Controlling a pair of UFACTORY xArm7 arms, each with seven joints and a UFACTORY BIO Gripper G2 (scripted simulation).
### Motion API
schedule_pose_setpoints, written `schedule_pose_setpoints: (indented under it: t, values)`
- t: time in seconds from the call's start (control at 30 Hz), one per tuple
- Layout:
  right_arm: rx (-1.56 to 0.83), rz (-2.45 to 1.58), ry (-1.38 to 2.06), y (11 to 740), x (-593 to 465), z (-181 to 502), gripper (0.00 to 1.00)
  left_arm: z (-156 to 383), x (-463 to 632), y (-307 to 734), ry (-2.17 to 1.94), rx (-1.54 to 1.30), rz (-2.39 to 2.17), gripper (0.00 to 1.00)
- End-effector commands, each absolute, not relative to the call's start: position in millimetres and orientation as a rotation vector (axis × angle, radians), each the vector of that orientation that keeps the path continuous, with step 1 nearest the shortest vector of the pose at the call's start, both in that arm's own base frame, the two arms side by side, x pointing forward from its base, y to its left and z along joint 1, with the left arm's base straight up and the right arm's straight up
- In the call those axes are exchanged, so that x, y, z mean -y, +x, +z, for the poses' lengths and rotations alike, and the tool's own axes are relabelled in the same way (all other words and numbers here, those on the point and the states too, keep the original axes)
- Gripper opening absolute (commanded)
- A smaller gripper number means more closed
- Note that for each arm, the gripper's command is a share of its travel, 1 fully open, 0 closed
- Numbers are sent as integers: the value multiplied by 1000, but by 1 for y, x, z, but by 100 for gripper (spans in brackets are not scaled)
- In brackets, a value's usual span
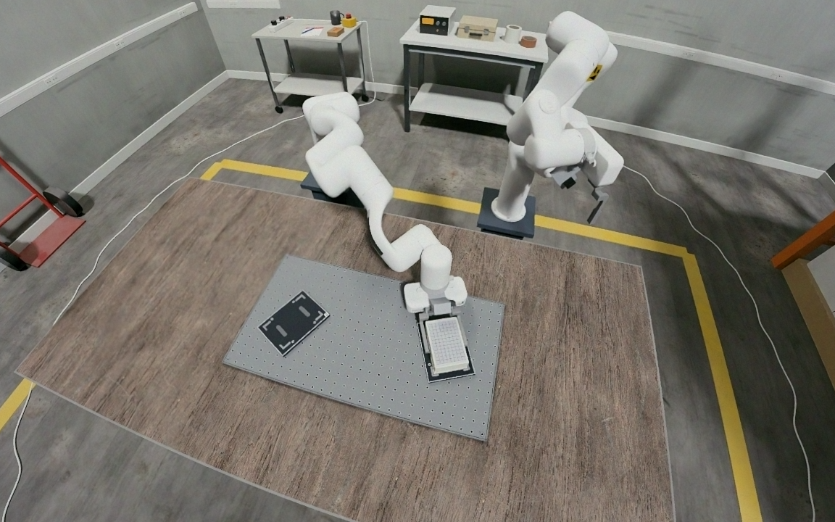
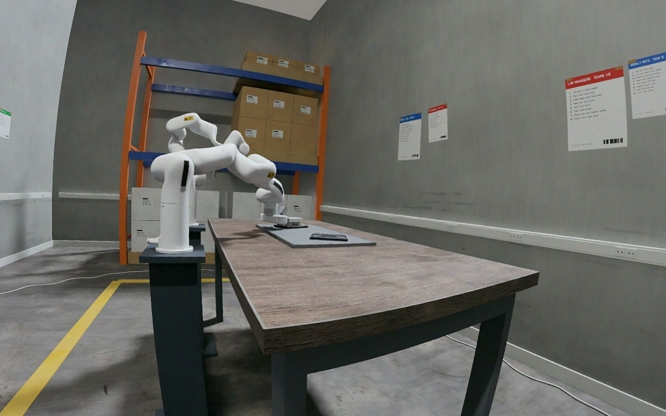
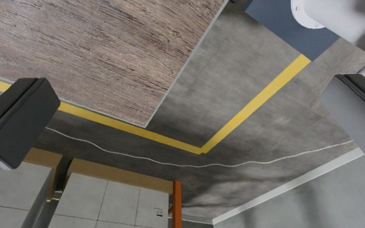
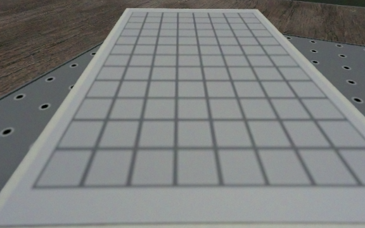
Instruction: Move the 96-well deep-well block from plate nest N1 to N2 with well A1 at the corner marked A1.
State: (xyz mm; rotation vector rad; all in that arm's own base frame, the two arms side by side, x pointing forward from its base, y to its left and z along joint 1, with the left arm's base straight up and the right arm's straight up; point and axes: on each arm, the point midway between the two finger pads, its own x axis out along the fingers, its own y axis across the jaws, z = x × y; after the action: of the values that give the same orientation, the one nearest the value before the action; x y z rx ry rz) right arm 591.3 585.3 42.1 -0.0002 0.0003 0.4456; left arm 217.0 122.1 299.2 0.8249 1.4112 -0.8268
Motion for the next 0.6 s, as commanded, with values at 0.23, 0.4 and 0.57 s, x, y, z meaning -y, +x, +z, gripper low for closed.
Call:
schedule_pose_setpoints:
  t: [0.23, 0.4, 0.57]
  values:
    - [4, 445, 3, 592, -586, 50, 0, 300, -122, 218, 826, -1409, -825, 100]
    - [4, 445, 3, 592, -586, 54, 0, 300, -122, 218, 826, -1409, -825, 100]
    - [4, 445, 3, 592, -586, 57, 0, 300, -122, 218, 826, -1409, -825, 100]
